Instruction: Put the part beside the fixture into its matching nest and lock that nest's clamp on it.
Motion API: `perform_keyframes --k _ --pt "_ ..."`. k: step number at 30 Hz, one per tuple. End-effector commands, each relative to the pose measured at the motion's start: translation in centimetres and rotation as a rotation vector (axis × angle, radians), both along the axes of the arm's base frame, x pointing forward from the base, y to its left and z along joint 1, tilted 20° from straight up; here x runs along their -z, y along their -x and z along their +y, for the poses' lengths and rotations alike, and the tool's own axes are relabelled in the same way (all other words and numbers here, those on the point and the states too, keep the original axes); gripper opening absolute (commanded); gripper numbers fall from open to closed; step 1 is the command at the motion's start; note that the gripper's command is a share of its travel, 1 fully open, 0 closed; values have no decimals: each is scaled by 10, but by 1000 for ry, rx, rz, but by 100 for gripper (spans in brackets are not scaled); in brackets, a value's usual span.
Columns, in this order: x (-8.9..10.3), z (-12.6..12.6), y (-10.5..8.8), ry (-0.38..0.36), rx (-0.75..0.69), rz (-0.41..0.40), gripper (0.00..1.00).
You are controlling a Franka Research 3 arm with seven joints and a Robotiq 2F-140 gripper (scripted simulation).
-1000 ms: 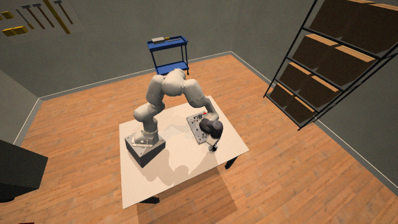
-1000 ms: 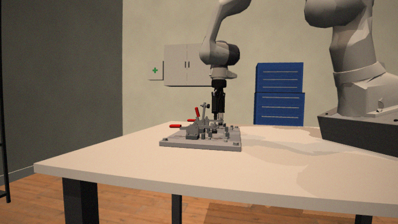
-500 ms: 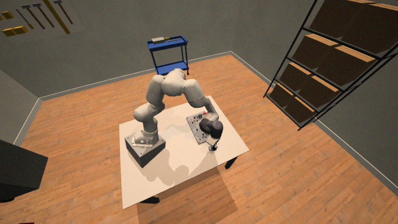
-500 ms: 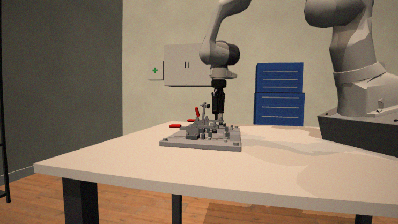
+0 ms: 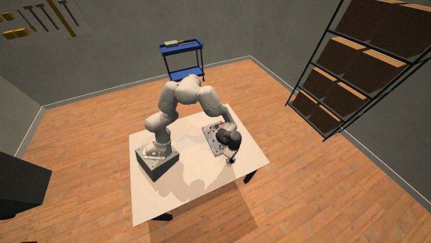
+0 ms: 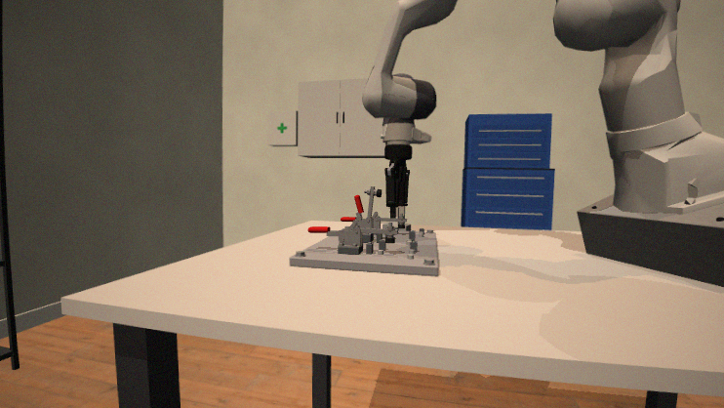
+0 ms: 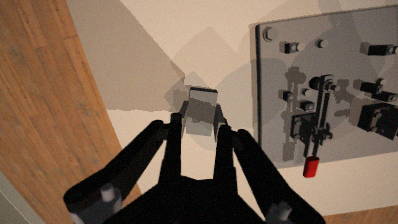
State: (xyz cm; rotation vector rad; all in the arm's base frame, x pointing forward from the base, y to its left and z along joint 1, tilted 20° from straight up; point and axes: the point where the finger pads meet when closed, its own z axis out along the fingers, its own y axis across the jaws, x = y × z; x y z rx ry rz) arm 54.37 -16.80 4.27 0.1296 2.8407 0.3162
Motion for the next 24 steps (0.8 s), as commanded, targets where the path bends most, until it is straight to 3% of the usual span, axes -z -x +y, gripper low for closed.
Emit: perform_keyframes --k 1,15,24 --pt "-1 -2 -1 1 8 -2 0" --pt "-2 -2 -1 1 8 -2 0" --pt "-17 -5 4 1 8 -2 0"
